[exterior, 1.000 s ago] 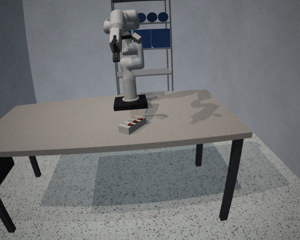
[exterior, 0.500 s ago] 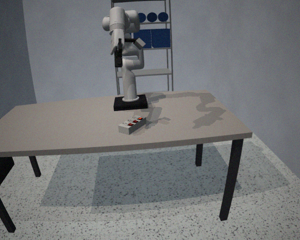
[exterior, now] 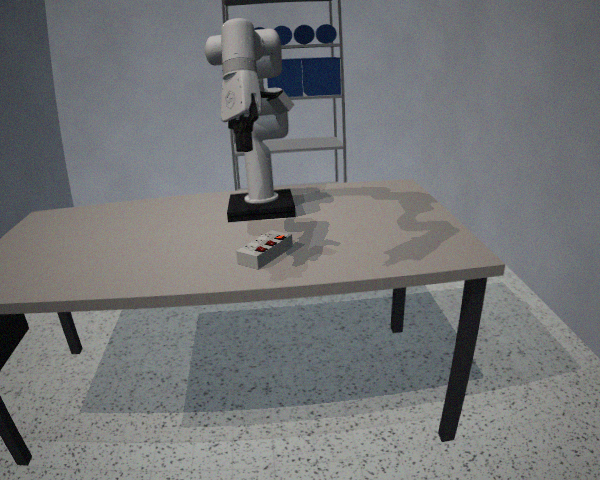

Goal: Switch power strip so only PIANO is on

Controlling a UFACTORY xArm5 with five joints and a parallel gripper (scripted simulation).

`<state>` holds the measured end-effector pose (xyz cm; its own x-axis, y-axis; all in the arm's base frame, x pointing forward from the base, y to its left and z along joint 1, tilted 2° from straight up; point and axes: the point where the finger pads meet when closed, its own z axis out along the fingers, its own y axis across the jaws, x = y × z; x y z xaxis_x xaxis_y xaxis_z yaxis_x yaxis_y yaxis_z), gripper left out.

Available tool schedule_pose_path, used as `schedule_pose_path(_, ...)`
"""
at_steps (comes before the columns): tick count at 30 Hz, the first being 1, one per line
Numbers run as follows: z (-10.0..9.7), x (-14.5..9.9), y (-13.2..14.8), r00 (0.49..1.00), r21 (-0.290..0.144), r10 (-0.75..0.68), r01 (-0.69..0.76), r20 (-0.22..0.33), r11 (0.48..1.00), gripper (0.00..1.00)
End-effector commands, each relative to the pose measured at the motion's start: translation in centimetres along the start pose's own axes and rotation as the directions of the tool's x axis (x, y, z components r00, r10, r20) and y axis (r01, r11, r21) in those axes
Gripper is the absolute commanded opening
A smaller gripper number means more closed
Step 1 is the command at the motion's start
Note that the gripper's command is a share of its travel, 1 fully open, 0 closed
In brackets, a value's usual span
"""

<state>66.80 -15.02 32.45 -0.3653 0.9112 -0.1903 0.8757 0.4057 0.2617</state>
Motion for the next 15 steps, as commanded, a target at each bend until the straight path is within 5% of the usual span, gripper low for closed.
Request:
schedule_pose_path(1,0.3,-0.1,0.4,0.999,0.03,-0.042,0.043,-0.024,0.999,0.0)
schedule_pose_path(15,4.6,1.2,0.8,0.942,0.092,-0.307,0.32,-0.135,0.943,0.0)
